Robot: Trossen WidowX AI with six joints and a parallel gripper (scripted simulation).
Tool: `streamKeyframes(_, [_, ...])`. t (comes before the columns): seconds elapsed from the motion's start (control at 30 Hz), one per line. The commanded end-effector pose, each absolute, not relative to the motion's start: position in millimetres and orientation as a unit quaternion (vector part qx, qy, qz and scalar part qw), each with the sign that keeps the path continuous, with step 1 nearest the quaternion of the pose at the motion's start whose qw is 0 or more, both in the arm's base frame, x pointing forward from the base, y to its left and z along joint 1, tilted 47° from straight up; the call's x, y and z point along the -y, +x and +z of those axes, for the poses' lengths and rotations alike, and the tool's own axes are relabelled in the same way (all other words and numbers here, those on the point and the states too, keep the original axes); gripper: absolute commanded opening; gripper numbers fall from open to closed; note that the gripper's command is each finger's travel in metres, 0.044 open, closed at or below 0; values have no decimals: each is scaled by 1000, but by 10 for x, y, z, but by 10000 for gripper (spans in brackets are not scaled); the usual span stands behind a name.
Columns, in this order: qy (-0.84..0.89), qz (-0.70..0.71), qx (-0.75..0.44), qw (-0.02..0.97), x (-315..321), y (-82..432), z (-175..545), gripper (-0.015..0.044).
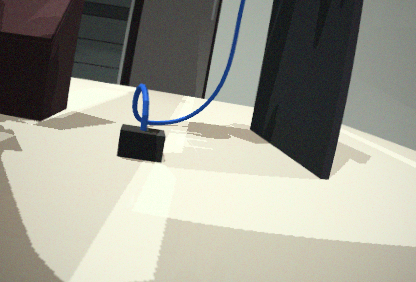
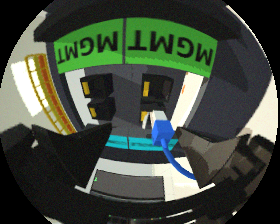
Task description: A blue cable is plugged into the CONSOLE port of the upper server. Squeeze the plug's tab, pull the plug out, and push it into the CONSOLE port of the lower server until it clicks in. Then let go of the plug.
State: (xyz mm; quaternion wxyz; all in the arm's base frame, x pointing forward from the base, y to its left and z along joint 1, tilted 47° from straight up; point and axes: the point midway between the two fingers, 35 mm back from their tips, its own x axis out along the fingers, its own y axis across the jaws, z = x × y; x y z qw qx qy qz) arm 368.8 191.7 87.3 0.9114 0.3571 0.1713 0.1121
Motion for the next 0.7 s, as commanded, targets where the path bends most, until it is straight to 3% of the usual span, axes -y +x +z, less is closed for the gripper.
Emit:
streamKeyframes(0.0, [359,109,-173,911,-1912,3655,871,440])
streamKeyframes(0.67, [359,109,-173,911,-1975,3528,933,440])
